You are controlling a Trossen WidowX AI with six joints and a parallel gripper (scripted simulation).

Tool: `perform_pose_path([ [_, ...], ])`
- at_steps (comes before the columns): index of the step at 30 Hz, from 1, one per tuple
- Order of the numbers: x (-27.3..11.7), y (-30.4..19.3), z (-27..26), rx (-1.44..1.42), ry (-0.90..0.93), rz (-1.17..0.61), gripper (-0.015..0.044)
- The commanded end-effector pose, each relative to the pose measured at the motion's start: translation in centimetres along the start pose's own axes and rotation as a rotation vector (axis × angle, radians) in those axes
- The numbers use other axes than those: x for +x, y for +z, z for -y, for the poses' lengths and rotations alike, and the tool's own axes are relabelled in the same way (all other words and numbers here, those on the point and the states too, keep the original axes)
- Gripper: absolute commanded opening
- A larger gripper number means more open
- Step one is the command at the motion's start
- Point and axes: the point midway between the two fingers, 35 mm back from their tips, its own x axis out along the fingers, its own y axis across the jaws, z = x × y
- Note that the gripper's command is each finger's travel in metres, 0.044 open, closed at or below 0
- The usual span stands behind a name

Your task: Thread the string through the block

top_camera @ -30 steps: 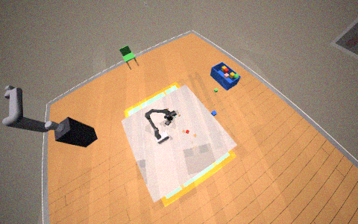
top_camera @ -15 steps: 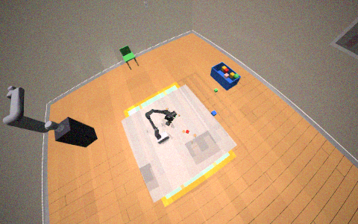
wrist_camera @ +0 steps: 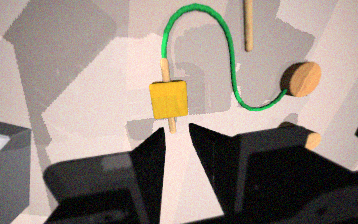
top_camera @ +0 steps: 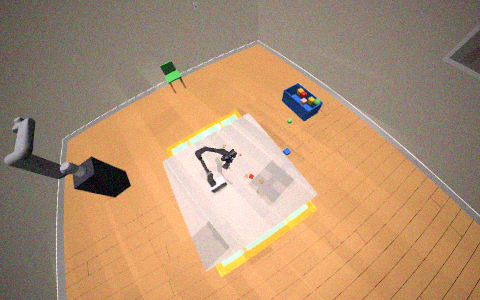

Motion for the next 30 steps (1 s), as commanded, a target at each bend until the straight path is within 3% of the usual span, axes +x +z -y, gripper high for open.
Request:
perform_pose_path([
  [1, 0.92, 0.06, -0.31, 0.008, 0.006, 0.003, 0.0123],
  [17, 1.77, 0.18, -0.4, 0.008, 0.005, 0.005, 0.0123],
  [22, 1.64, 0.21, -0.26, 0.002, 0.002, 0.005, 0.0],
  [30, 1.65, 0.19, -0.28, 0.004, 0.002, 0.009, 0.0],
])
